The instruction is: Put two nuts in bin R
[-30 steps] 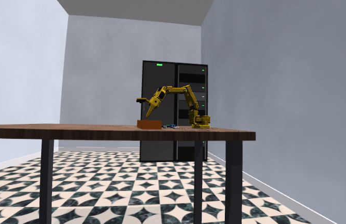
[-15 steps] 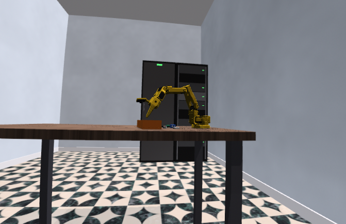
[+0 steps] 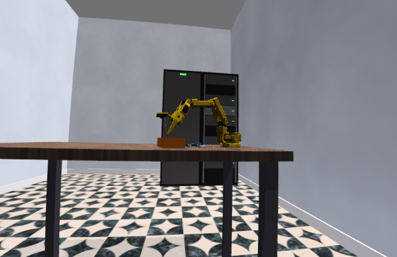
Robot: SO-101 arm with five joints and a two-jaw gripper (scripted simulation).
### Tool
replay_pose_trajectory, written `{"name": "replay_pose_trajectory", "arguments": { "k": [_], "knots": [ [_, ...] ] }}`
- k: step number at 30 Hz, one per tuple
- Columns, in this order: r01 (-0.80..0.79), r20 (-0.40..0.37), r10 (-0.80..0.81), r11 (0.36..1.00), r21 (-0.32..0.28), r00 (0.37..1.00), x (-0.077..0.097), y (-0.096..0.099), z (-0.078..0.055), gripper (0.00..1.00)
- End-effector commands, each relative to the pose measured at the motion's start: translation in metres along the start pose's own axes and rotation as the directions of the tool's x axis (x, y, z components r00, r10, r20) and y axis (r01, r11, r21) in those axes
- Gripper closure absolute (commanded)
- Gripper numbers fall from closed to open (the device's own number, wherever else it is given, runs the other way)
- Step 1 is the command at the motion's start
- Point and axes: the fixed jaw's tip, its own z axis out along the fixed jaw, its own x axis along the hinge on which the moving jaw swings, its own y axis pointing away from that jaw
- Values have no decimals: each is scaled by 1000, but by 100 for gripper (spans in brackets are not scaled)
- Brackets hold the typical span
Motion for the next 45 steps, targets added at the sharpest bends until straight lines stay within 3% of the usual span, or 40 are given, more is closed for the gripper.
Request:
{"name": "replay_pose_trajectory", "arguments": {
  "k": [1,11,31,45],
  "knots": [
    [-2,76,4,999,-32,997,-14,7,-16,0],
    [-2,92,5,999,-38,996,-17,8,-20,0],
    [9,254,16,995,-96,967,-44,18,-66,0],
    [12,260,13,995,-95,966,-45,17,-68,0]
  ]
}}
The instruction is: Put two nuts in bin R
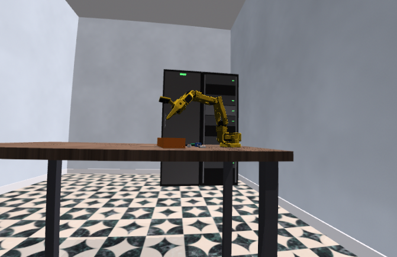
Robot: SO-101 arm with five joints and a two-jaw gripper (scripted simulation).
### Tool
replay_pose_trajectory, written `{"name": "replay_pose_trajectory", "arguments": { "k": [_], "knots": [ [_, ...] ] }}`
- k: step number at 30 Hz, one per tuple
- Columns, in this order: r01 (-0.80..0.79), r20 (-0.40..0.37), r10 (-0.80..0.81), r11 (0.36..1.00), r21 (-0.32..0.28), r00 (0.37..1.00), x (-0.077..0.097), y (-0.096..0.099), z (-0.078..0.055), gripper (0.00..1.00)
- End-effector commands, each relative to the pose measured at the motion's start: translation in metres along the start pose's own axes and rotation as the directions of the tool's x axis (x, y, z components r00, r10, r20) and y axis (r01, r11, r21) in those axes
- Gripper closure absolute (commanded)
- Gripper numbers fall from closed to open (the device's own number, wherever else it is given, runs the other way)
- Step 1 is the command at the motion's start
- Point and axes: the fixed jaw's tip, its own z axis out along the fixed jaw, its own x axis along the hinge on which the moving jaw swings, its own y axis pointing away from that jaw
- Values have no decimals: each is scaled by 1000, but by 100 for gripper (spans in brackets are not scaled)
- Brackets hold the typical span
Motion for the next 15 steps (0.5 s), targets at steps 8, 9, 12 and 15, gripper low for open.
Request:
{"name": "replay_pose_trajectory", "arguments": {
  "k": [8,9,12,15],
  "knots": [
    [28,65,-28,1000,-6,998,-14,-2,-16,2],
    [28,65,-28,1000,-6,998,-14,-2,-16,2],
    [41,60,-41,999,4,997,-13,-6,-16,3],
    [65,51,-66,998,23,997,-13,-13,-16,4]
  ]
}}
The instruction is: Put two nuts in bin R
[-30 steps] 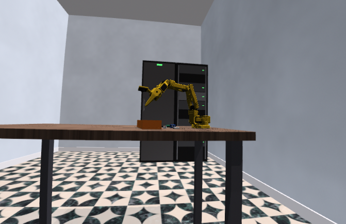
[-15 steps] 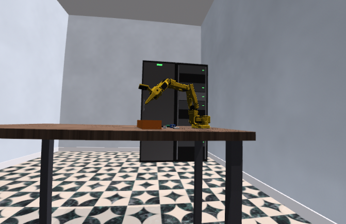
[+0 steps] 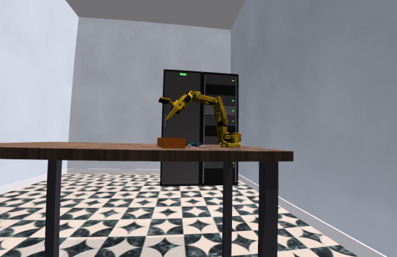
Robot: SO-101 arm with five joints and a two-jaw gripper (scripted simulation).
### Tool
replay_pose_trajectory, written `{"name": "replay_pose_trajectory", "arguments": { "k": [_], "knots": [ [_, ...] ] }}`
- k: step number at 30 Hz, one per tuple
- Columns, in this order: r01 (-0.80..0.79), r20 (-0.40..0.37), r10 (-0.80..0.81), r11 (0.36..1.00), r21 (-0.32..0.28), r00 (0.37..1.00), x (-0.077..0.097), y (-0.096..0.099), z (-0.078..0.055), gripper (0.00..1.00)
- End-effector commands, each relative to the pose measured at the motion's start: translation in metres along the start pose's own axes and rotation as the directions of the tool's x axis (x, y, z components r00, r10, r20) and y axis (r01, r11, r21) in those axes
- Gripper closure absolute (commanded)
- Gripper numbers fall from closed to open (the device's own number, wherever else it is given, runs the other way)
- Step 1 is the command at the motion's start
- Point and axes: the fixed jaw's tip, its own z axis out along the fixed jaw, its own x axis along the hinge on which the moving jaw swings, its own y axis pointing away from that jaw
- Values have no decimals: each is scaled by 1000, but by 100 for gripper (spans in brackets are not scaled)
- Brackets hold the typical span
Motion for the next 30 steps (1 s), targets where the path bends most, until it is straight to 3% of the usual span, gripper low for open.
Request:
{"name": "replay_pose_trajectory", "arguments": {
  "k": [1,13,22,27,30],
  "knots": [
    [32,55,-32,999,7,998,-12,-7,-16,4],
    [163,-16,-162,982,93,987,-3,-46,-18,12],
    [326,-143,-306,933,152,941,14,-93,-26,22],
    [424,-233,-384,892,156,894,27,-120,-34,28],
    [443,-251,-399,883,154,882,30,-125,-36,30]
  ]
}}
